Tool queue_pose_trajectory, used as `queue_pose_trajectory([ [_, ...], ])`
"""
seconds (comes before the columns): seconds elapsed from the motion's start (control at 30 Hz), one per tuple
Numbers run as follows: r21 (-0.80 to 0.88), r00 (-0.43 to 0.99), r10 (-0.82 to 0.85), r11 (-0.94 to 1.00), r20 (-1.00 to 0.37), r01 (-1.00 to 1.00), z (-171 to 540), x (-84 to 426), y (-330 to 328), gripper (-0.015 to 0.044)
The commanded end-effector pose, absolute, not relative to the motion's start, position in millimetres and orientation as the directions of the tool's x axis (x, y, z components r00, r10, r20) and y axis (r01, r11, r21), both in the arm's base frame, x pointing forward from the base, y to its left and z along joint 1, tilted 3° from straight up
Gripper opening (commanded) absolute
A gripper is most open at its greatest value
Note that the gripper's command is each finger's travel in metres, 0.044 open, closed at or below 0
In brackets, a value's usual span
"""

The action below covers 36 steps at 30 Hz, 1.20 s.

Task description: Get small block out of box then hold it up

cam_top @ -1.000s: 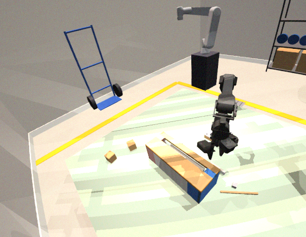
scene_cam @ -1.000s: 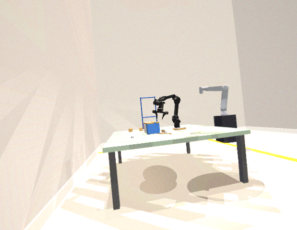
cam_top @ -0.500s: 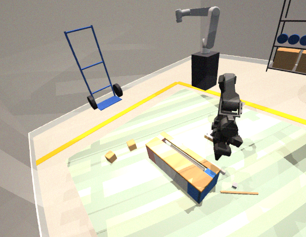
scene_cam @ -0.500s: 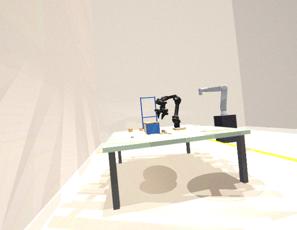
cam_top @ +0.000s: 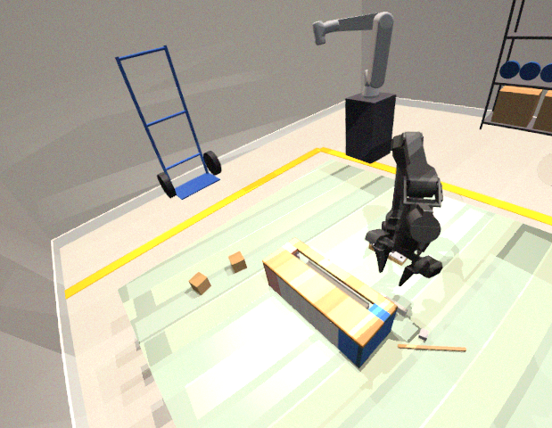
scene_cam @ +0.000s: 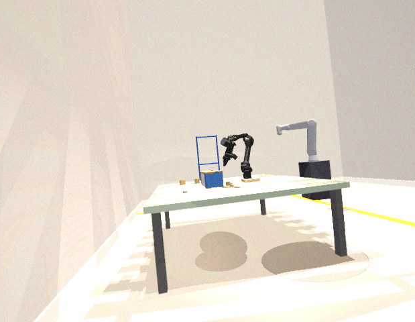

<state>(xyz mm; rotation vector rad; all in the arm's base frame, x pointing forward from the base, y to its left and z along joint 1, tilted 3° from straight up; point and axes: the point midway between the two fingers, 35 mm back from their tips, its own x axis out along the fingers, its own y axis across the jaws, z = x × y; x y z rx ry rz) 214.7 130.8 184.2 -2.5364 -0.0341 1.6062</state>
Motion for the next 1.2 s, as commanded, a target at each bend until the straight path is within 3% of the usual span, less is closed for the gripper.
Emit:
queue_pose_trajectory([
  [0.0,-0.061,0.443,0.083,-0.996,-0.893,0.063,182.1,212.2,128.6,0.0285],
  [0.2,-0.062,0.443,0.083,-0.996,-0.893,0.063,179.9,212.6,129.0,0.0285],
  [0.47,-0.062,0.443,0.083,-0.996,-0.893,0.063,90.3,216.2,134.7,0.0285],
  [1.17,-0.062,0.442,0.083,-0.996,-0.893,0.062,63.2,218.7,137.7,0.0285],
])
